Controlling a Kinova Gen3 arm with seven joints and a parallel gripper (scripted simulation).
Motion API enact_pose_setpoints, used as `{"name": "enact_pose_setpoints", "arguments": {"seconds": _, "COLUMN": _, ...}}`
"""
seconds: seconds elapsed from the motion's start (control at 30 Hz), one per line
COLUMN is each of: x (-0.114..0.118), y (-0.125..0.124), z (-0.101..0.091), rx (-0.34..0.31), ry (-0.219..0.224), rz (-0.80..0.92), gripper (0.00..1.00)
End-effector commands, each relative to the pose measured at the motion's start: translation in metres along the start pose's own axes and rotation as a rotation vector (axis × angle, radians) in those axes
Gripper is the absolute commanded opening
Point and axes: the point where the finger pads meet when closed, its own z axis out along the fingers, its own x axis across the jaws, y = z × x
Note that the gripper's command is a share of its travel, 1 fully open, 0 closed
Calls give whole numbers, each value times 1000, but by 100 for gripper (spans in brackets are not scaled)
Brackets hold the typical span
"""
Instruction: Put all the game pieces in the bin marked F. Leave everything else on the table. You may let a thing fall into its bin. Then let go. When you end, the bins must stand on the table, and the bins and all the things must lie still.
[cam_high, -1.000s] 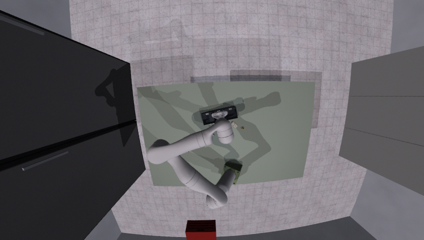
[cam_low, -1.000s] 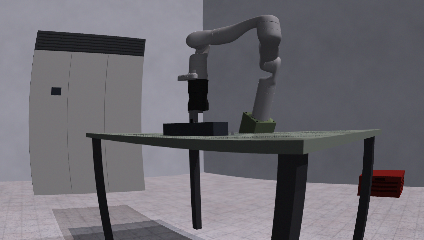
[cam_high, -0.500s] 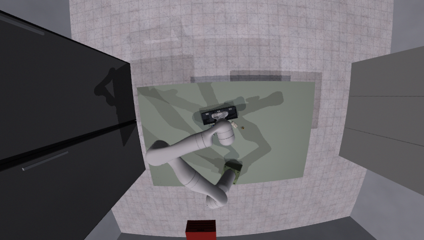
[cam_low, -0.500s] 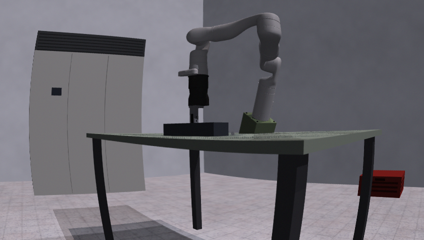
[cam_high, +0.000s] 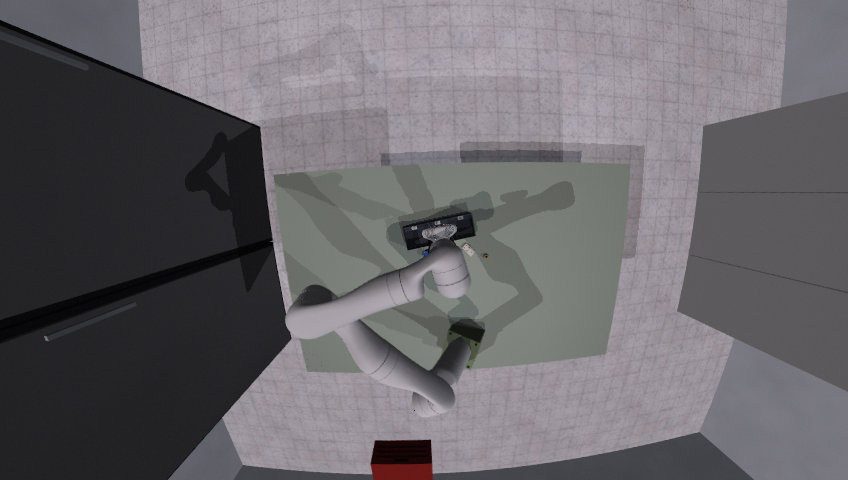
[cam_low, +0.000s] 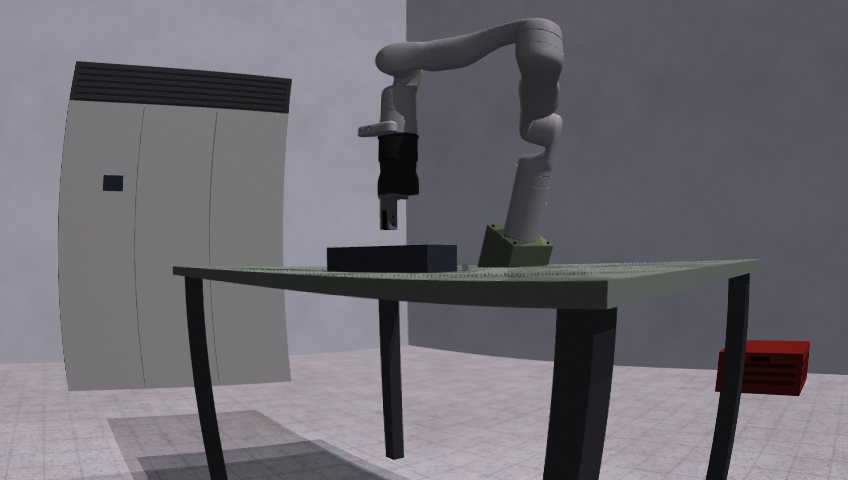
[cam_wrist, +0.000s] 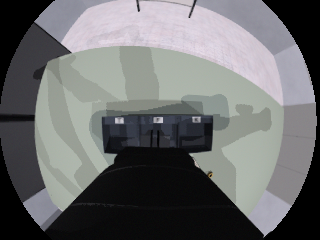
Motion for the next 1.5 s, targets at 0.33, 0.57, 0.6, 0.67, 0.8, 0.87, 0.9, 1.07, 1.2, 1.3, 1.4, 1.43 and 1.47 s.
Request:
{"name": "enact_pose_setpoints", "arguments": {"seconds": 0.33, "x": -57, "y": 2, "z": 0, "rx": 2, "ry": -5, "rz": -12, "gripper": 31}}
{"name": "enact_pose_setpoints", "arguments": {"seconds": 0.57, "x": -81, "y": 3, "z": -1, "rx": 2, "ry": -5, "rz": -12, "gripper": 31}}
{"name": "enact_pose_setpoints", "arguments": {"seconds": 0.6, "x": -81, "y": 3, "z": -1, "rx": 2, "ry": -5, "rz": -12, "gripper": 31}}
{"name": "enact_pose_setpoints", "arguments": {"seconds": 0.67, "x": -81, "y": 3, "z": -1, "rx": 2, "ry": -5, "rz": -12, "gripper": 31}}
{"name": "enact_pose_setpoints", "arguments": {"seconds": 0.8, "x": -81, "y": 3, "z": -1, "rx": 2, "ry": -5, "rz": -12, "gripper": 31}}
{"name": "enact_pose_setpoints", "arguments": {"seconds": 0.87, "x": -81, "y": 3, "z": 5, "rx": 2, "ry": -5, "rz": -12, "gripper": 31}}
{"name": "enact_pose_setpoints", "arguments": {"seconds": 0.9, "x": -81, "y": 3, "z": 7, "rx": 2, "ry": -5, "rz": -12, "gripper": 31}}
{"name": "enact_pose_setpoints", "arguments": {"seconds": 1.07, "x": -81, "y": 3, "z": 21, "rx": 2, "ry": -5, "rz": -12, "gripper": 31}}
{"name": "enact_pose_setpoints", "arguments": {"seconds": 1.2, "x": -81, "y": 3, "z": 31, "rx": 2, "ry": -5, "rz": -12, "gripper": 31}}
{"name": "enact_pose_setpoints", "arguments": {"seconds": 1.3, "x": -81, "y": 3, "z": 34, "rx": 2, "ry": -5, "rz": -12, "gripper": 31}}
{"name": "enact_pose_setpoints", "arguments": {"seconds": 1.4, "x": -81, "y": 3, "z": 42, "rx": 2, "ry": -5, "rz": -12, "gripper": 31}}
{"name": "enact_pose_setpoints", "arguments": {"seconds": 1.43, "x": -81, "y": 3, "z": 45, "rx": 2, "ry": -5, "rz": -12, "gripper": 31}}
{"name": "enact_pose_setpoints", "arguments": {"seconds": 1.47, "x": -81, "y": 3, "z": 47, "rx": 2, "ry": -5, "rz": -12, "gripper": 31}}
